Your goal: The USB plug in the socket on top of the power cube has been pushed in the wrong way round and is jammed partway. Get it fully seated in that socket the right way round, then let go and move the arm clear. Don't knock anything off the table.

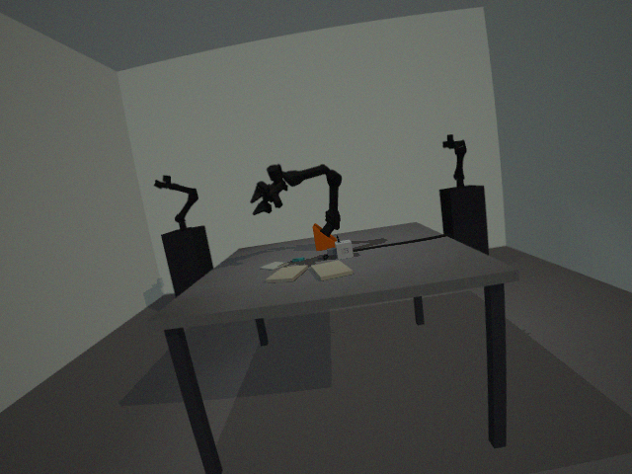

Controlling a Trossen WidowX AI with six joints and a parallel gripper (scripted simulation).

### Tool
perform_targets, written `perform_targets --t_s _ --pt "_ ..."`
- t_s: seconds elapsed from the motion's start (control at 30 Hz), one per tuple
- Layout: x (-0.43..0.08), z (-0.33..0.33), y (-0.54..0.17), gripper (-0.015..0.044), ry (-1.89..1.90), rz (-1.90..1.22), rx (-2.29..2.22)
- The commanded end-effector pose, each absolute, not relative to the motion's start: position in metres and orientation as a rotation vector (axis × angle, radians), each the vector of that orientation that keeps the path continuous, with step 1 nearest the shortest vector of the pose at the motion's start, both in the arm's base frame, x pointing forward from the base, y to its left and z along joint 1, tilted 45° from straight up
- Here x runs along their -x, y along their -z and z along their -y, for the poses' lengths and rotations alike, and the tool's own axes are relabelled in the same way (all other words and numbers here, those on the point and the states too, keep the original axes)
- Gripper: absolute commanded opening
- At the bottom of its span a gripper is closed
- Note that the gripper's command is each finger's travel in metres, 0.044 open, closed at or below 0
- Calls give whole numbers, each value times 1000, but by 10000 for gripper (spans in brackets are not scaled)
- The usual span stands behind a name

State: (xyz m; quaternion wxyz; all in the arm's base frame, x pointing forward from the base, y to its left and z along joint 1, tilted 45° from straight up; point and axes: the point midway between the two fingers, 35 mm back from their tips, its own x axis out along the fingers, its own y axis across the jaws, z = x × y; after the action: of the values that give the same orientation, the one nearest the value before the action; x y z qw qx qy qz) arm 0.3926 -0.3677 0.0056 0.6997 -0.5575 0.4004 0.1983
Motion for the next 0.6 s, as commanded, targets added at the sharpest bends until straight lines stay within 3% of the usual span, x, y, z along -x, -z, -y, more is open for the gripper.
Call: perform_targets --t_s 0.0,0.23,0.57 --pt "-395 293 -20 440 -671 -813 1181" --pt "-370 158 -55 440 -1062 -671 1023" --pt "-291 11 -123 440 -1497 -513 739"
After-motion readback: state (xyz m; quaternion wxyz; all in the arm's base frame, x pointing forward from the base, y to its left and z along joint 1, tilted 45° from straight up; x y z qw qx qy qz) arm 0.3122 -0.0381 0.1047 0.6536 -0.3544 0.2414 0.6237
